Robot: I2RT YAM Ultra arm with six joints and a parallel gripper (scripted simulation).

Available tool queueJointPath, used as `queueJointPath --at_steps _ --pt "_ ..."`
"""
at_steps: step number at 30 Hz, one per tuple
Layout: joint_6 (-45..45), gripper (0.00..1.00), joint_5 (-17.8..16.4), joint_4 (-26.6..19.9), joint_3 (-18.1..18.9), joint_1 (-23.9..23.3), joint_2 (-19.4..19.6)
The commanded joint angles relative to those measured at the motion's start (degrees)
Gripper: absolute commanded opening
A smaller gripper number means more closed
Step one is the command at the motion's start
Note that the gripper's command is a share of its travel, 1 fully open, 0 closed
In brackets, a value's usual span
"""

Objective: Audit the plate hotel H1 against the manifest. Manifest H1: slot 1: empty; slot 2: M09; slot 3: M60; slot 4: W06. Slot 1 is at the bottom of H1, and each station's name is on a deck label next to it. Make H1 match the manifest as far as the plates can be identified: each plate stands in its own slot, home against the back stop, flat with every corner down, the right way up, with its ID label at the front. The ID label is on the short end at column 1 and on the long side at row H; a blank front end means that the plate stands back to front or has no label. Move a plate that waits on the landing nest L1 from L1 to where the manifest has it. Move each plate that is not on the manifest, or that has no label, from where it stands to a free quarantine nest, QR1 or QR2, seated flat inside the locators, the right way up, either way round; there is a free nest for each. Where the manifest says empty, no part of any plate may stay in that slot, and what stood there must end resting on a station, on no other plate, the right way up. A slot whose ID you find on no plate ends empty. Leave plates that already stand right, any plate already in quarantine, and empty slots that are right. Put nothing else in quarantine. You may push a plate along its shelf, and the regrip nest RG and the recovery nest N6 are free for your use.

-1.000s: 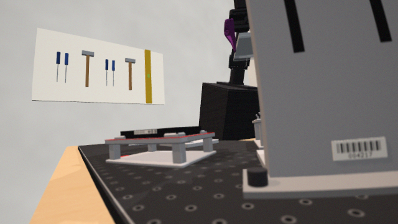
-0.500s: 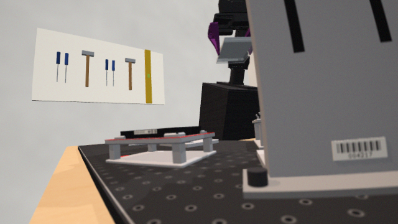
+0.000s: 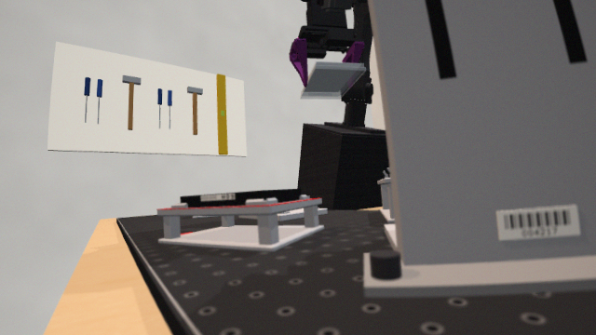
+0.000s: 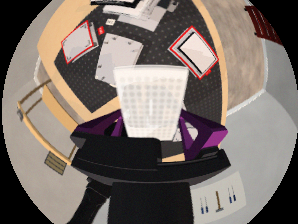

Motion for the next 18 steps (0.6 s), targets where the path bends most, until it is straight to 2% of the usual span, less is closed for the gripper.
queueJointPath --at_steps 1,4,18 --pt "-5.04 0.86 -0.98 0.13 0.01 -1.99 -0.06" --pt "-6.72 0.86 -1.12 0.14 -0.13 -2.68 0.04" --pt "-28.16 0.86 -2.71 0.34 -1.36 -12.06 2.32"
